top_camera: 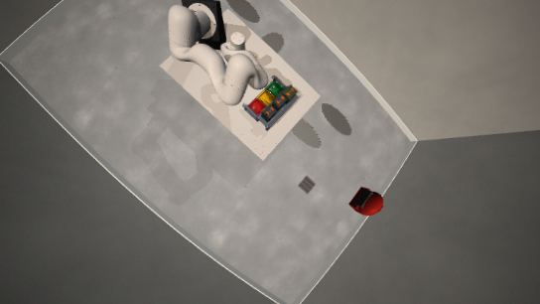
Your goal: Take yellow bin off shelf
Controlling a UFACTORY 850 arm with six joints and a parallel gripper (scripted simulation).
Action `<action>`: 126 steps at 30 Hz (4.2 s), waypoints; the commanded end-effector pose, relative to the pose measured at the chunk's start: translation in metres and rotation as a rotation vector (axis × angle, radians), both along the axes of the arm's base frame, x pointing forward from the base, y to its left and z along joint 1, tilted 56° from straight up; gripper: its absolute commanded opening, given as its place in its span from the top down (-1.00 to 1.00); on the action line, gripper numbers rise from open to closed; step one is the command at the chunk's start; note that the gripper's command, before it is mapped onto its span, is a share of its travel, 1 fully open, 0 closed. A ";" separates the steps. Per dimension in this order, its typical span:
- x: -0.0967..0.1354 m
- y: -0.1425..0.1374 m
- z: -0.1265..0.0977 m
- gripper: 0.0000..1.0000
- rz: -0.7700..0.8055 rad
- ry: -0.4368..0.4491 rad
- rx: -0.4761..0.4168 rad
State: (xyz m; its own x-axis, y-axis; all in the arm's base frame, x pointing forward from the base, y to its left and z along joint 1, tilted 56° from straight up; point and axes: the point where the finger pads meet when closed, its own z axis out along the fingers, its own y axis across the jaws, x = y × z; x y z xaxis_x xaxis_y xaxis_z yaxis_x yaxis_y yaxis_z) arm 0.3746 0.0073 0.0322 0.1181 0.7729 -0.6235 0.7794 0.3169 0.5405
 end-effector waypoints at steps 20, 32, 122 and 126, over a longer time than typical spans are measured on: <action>0.007 0.003 0.005 1.00 0.000 0.000 0.000; 0.009 0.004 0.006 1.00 0.000 0.000 0.000; 0.063 -0.041 -0.039 1.00 0.001 0.000 0.000; 0.066 -0.044 -0.042 1.00 0.000 0.000 0.000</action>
State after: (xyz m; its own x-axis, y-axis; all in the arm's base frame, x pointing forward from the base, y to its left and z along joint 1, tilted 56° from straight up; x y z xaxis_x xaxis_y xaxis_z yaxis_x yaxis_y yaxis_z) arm 0.4395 -0.0356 -0.0087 0.1182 0.7728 -0.6235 0.7794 0.3168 0.5404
